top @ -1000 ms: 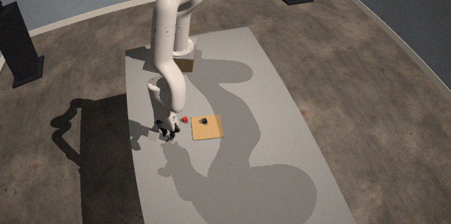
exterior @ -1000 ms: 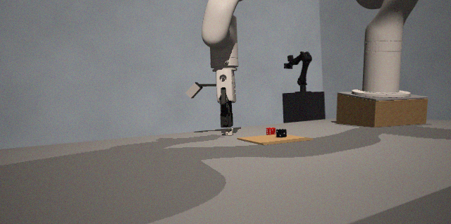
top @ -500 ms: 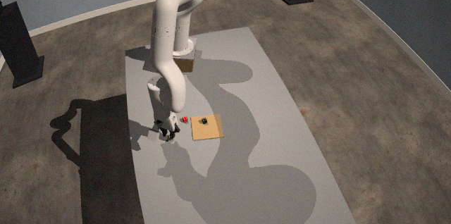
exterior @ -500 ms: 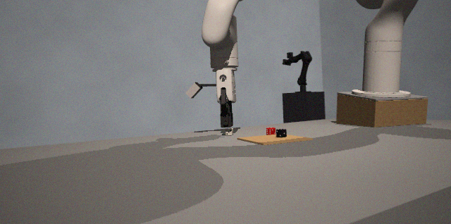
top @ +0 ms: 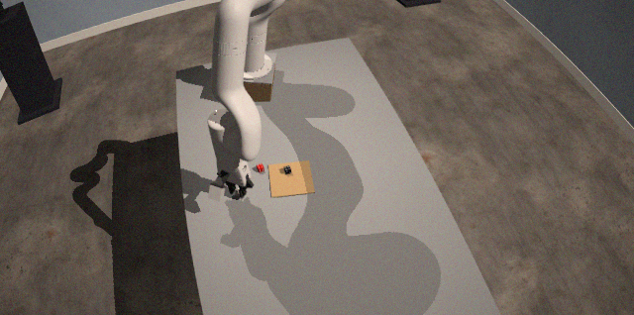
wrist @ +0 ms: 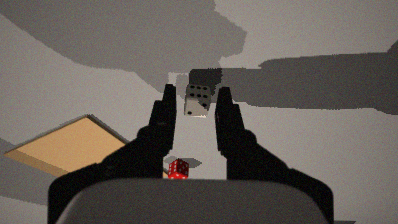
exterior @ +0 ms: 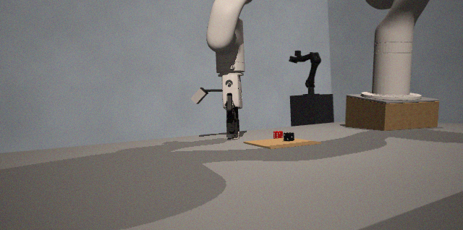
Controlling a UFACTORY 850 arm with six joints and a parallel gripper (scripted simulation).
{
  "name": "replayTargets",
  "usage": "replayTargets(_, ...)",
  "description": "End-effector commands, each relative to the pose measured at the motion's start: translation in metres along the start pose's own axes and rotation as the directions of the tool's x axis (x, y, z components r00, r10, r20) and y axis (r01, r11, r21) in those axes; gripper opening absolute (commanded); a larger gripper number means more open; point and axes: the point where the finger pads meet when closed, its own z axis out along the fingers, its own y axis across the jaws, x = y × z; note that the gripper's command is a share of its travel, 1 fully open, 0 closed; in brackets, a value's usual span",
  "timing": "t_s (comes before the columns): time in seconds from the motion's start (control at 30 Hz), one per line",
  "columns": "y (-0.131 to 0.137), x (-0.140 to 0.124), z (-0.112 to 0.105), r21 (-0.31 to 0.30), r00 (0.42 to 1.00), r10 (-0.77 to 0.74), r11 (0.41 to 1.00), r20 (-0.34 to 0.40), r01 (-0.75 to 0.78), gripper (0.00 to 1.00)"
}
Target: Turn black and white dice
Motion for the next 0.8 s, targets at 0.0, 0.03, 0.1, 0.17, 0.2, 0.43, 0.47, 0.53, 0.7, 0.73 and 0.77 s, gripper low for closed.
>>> replayTargets(0.0, -0.0004, 0.0010, 0.0048, 0.001, 1.000, 0.000, 1.000, -0.002, 0.000, 0.36)
replayTargets(0.03, -0.0004, 0.0010, 0.0061, 0.001, 1.000, 0.000, 1.000, -0.002, 0.000, 0.36)
replayTargets(0.1, -0.0004, 0.0010, 0.0086, 0.001, 1.000, 0.000, 1.000, -0.002, 0.000, 0.36)
replayTargets(0.17, -0.0005, 0.0010, 0.0106, 0.001, 1.000, 0.000, 1.000, -0.002, 0.000, 0.36)
replayTargets(0.2, -0.0005, 0.0010, 0.0114, 0.001, 1.000, 0.000, 1.000, -0.002, 0.000, 0.36)
replayTargets(0.43, -0.0005, 0.0010, 0.0134, 0.001, 1.000, 0.000, 1.000, -0.002, 0.000, 0.36)
replayTargets(0.47, -0.0004, 0.0010, 0.0134, 0.001, 1.000, 0.000, 1.000, -0.002, 0.000, 0.36)
replayTargets(0.53, -0.0004, 0.0010, 0.0134, 0.001, 1.000, 0.000, 1.000, -0.002, 0.000, 0.36)
replayTargets(0.7, -0.0004, 0.0010, 0.0134, 0.001, 1.000, 0.000, 1.000, -0.002, 0.000, 0.36)
replayTargets(0.73, -0.0004, 0.0010, 0.0134, 0.001, 1.000, 0.000, 1.000, -0.002, 0.000, 0.36)
replayTargets(0.77, -0.0004, 0.0010, 0.0134, 0.001, 1.000, 0.000, 1.000, -0.002, 0.000, 0.36)
